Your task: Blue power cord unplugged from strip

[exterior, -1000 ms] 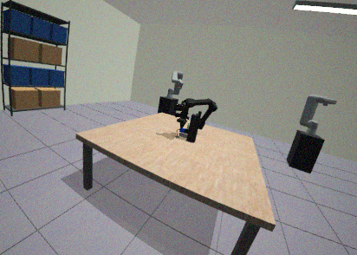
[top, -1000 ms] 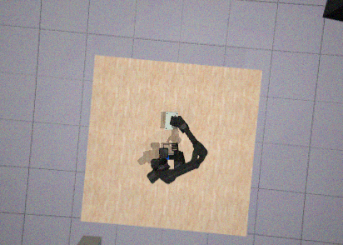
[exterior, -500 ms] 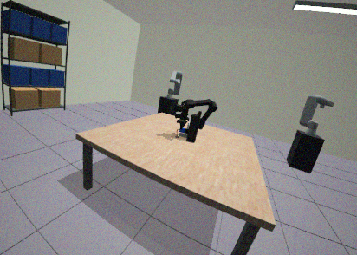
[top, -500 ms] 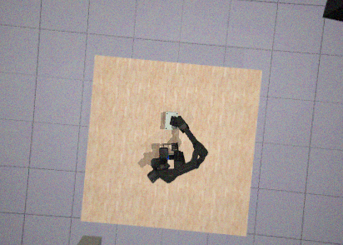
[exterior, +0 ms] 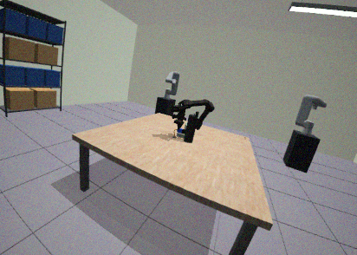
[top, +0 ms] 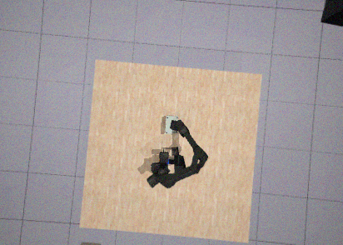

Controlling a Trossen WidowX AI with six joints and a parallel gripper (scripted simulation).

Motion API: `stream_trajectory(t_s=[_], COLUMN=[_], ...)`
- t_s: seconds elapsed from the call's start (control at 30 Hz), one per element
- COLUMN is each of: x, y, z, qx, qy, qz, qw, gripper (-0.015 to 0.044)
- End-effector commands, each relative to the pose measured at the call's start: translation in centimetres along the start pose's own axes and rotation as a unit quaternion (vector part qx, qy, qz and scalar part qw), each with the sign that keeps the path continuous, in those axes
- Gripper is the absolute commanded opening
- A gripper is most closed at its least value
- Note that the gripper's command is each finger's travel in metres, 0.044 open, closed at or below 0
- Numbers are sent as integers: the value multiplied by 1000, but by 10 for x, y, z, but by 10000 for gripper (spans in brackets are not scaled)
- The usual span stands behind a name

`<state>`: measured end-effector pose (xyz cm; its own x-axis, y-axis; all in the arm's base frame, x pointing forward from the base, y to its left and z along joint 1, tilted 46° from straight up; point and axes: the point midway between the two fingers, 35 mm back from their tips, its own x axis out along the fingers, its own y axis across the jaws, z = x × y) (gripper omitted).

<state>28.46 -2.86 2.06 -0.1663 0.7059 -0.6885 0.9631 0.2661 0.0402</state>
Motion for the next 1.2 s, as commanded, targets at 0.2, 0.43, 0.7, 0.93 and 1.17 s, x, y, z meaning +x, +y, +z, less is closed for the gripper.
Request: stream_trajectory(t_s=[0.2,0.43,0.7,0.93,1.17], x=[-3,-5,-7,-6,-2], y=[2,2,2,1,0], z=[23,34,47,51,45], qx=[-1,-1,0,0,0], qy=[-9,-9,-10,-9,-8], qz=[2,2,2,3,3], qw=[1000,1000,1000,1000,1000], gripper=[0,0,0,53,236])
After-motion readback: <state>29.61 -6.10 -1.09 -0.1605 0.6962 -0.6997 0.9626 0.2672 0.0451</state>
